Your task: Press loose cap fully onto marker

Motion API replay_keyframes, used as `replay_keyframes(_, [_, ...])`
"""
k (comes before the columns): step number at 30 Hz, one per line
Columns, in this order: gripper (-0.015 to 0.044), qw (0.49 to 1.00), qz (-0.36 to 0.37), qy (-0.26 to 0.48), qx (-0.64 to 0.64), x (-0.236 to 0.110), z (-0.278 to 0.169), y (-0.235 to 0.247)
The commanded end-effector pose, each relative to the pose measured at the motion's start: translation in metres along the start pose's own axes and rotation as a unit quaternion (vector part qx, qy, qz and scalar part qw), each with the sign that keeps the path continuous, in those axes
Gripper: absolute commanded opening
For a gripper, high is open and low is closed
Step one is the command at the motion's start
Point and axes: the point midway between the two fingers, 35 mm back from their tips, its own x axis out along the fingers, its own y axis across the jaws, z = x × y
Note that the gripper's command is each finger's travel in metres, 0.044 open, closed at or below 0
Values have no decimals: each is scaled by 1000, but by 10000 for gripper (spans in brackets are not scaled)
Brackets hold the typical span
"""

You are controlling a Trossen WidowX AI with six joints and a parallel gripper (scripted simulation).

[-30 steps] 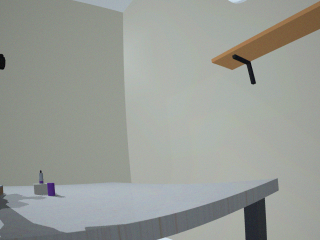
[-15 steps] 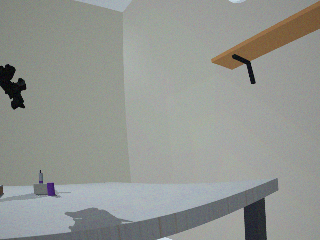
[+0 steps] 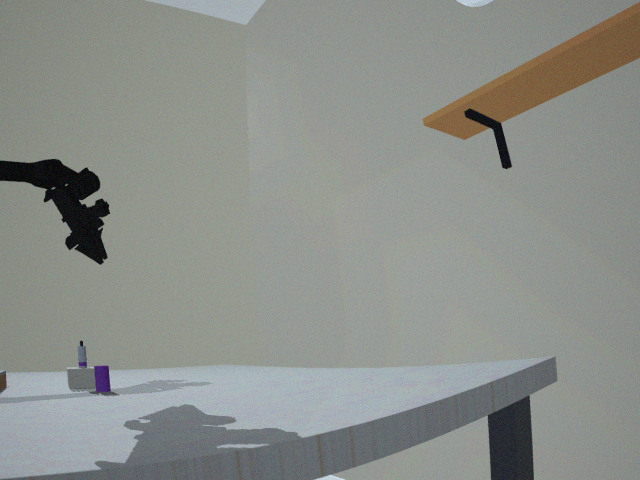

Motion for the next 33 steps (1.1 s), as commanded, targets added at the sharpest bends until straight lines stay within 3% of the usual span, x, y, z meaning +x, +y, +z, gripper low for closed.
replay_keyframes(1, [244, 996, -75, 27, 29, 32, 18, -57])
replay_keyframes(8, [244, 977, -177, 99, 63, 71, 33, -152])
replay_keyframes(15, [244, 942, -244, 207, 103, 83, 9, -260])
replay_keyframes(23, [244, 938, -247, 217, 107, 86, 9, -270])
replay_keyframes(27, [244, 938, -247, 217, 107, 111, -5, -283])
replay_keyframes(33, [244, 938, -247, 217, 107, 117, -7, -286])
